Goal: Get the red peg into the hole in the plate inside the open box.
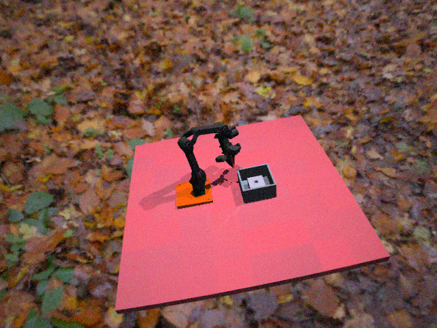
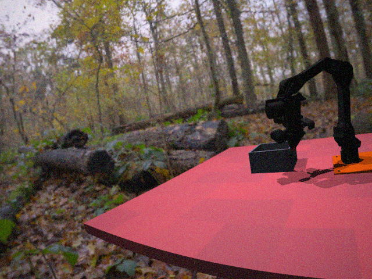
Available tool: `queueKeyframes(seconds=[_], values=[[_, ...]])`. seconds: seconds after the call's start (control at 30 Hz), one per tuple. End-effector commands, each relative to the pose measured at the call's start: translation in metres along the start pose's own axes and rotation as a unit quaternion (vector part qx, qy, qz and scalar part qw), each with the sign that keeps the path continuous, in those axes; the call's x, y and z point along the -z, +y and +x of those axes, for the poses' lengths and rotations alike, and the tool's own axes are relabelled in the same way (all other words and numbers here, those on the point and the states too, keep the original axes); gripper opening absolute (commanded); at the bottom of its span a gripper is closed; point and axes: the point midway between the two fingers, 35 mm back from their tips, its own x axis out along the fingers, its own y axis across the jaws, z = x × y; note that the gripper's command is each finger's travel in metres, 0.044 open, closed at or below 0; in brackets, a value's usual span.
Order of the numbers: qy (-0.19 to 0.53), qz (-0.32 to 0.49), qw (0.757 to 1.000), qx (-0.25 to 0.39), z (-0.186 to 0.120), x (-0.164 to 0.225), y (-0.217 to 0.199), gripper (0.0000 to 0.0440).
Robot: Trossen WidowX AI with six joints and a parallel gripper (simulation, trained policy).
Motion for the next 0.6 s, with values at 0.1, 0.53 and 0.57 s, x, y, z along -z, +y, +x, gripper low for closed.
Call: queueKeyframes(seconds=[0.1,0.53,0.57], values=[[-0.024,0.036,0.999,-0.006,-0.003,-0.03,0.0,0.0],[-0.058,0.088,0.994,-0.004,0.016,-0.092,-0.003,0.0],[-0.06,0.09,0.994,-0.004,0.018,-0.096,-0.004,0.0]])
